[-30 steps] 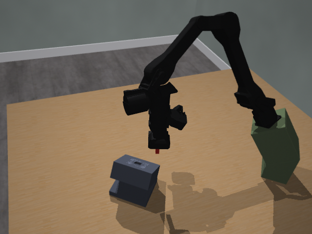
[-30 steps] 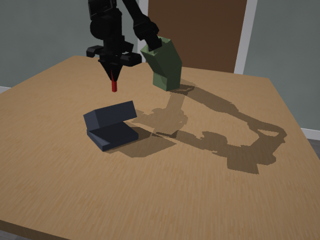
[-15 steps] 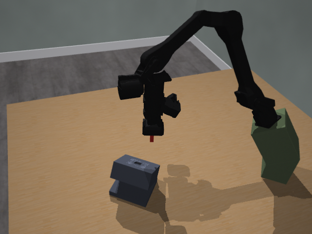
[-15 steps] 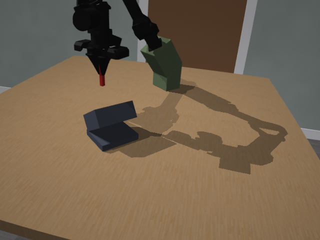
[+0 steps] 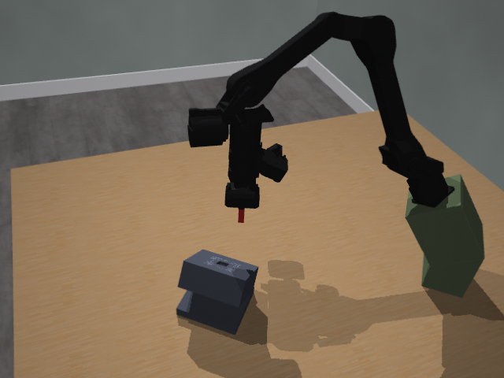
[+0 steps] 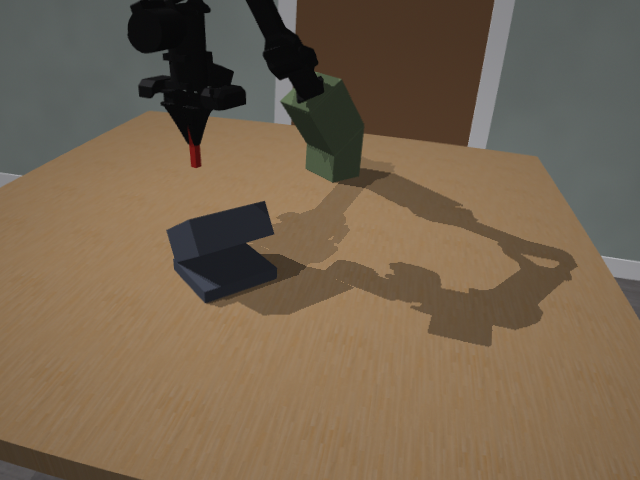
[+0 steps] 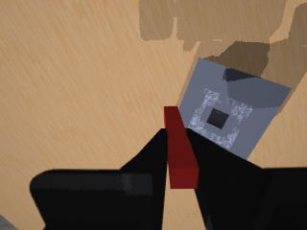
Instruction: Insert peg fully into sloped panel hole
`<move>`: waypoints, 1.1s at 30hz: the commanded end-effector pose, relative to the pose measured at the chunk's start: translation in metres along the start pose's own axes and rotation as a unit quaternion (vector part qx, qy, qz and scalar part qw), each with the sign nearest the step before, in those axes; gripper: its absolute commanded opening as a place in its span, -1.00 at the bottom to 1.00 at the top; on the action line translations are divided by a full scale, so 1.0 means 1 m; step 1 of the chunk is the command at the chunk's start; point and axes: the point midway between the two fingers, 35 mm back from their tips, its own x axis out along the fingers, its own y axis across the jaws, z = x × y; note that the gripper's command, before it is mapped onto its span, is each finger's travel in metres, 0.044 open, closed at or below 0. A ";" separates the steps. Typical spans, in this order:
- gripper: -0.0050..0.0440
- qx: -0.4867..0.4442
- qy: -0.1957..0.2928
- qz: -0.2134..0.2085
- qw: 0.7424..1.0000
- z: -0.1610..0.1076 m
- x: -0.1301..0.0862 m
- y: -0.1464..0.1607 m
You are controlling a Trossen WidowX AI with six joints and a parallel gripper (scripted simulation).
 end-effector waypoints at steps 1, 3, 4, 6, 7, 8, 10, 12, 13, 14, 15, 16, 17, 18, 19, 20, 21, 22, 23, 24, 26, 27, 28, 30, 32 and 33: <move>-0.80 0.016 0.016 -0.017 1.000 -0.003 -0.009 0.003; -0.80 0.019 0.016 -0.021 0.999 -0.003 -0.009 0.004; -0.80 0.019 0.016 -0.021 0.999 -0.003 -0.009 0.004; -0.80 0.024 0.016 -0.029 0.999 -0.003 -0.008 0.004; -0.80 0.027 0.017 -0.033 0.999 -0.003 -0.008 0.004; -0.80 0.030 0.017 -0.037 0.999 -0.003 -0.008 0.004; -0.80 0.036 0.018 -0.045 0.998 -0.003 -0.007 0.004; -0.80 0.041 0.019 -0.053 0.998 -0.003 -0.007 0.004; -0.80 0.044 0.019 -0.056 0.997 -0.003 -0.007 0.004; -0.80 0.047 0.019 -0.060 0.997 -0.003 -0.007 0.004; -0.80 0.049 0.020 -0.064 0.997 -0.003 -0.007 0.004; -0.80 0.052 0.020 -0.068 0.996 -0.003 -0.006 0.004; -0.80 0.054 0.021 -0.072 0.996 -0.003 -0.006 0.004; -0.80 0.057 0.021 -0.076 0.995 -0.003 -0.006 0.004; -0.80 0.060 0.022 -0.080 0.995 -0.003 -0.006 0.004; -0.80 0.060 0.022 -0.080 0.995 -0.003 -0.006 0.004; -0.80 0.060 0.022 -0.080 0.995 -0.003 -0.006 0.004; -0.80 0.062 0.023 -0.084 0.994 -0.003 -0.006 0.004; -0.80 0.065 0.023 -0.088 0.994 -0.003 -0.006 0.004; -0.80 0.067 0.024 -0.092 0.993 -0.003 -0.006 0.004; -0.80 0.072 0.025 -0.099 0.992 -0.003 -0.006 0.004; -0.80 0.075 0.026 -0.103 0.992 -0.003 -0.006 0.004; -0.80 0.077 0.027 -0.107 0.991 -0.003 -0.006 0.005; -0.80 0.082 0.028 -0.115 0.990 -0.003 -0.006 0.005; -0.80 0.087 0.030 -0.123 0.988 -0.003 -0.006 0.005; -0.80 0.089 0.030 -0.126 0.987 -0.003 -0.006 0.005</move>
